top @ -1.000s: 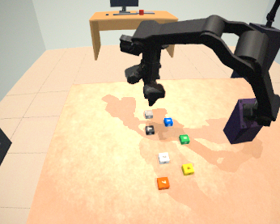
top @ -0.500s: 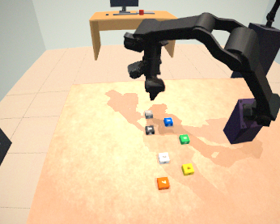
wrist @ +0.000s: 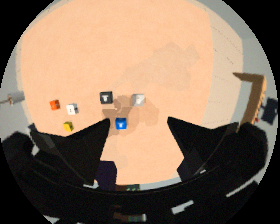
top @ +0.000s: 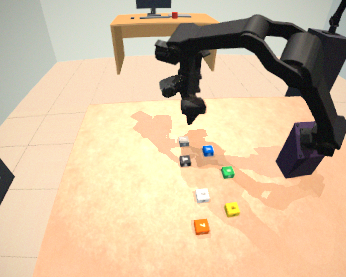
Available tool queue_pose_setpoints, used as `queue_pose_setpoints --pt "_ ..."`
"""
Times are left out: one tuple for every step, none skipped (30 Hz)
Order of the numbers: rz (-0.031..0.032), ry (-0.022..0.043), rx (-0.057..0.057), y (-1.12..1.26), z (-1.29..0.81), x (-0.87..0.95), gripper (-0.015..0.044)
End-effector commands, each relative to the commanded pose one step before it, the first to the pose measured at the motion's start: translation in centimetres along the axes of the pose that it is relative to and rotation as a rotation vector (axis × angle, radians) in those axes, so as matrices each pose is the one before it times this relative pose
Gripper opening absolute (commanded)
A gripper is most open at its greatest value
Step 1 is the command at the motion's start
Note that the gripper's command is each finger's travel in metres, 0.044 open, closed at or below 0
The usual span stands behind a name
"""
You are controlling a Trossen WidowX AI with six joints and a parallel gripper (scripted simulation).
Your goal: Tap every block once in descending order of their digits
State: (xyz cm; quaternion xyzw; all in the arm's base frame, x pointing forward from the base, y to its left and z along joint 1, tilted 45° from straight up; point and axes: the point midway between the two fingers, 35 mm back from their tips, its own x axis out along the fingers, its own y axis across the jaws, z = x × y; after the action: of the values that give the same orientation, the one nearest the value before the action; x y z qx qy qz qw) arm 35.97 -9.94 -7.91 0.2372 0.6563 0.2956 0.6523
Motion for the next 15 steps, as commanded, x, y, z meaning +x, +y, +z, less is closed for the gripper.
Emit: queue_pose_setpoints --pt "-0.00056 0.00340 0.0000 1.010 -1.825 -0.287 0.0400" --pt "0.00013 0.00031 0.0003 0.404 -0.723 -0.023 0.0400" --pt "0.00016 0.00032 0.0003 0.413 -0.739 -0.003 0.0400" --pt "0.00020 0.00033 0.0003 0.422 -0.755 0.017 0.0400" --pt "0.00023 0.00034 0.0003 0.431 -0.770 0.038 0.0400" --pt "0.00026 0.00034 0.0003 0.439 -0.785 0.059 0.0400" --pt "0.00029 0.00035 0.0003 0.443 -0.793 0.079 0.0400" --pt "0.00024 0.00028 0.0002 0.352 -0.629 0.076 0.0400" --pt "0.00016 0.00017 0.0001 0.213 -0.381 0.052 0.0400" --pt "0.00005 0.00006 0.0000 0.071 -0.128 0.018 0.0400" --pt "0.00000 0.00000 0.0000 0.000 0.000 0.000 0.0400" --pt "-0.00029 -0.00010 0.0001 -0.024 0.041 0.347 0.0374" --pt "-0.00066 -0.00028 0.0001 -0.057 0.103 1.036 0.0348" --pt "-0.00035 -0.00037 0.0001 -0.044 0.100 1.710 0.0321" --pt "0.00087 -0.00023 -0.0002 0.031 -0.002 2.123 0.0295"
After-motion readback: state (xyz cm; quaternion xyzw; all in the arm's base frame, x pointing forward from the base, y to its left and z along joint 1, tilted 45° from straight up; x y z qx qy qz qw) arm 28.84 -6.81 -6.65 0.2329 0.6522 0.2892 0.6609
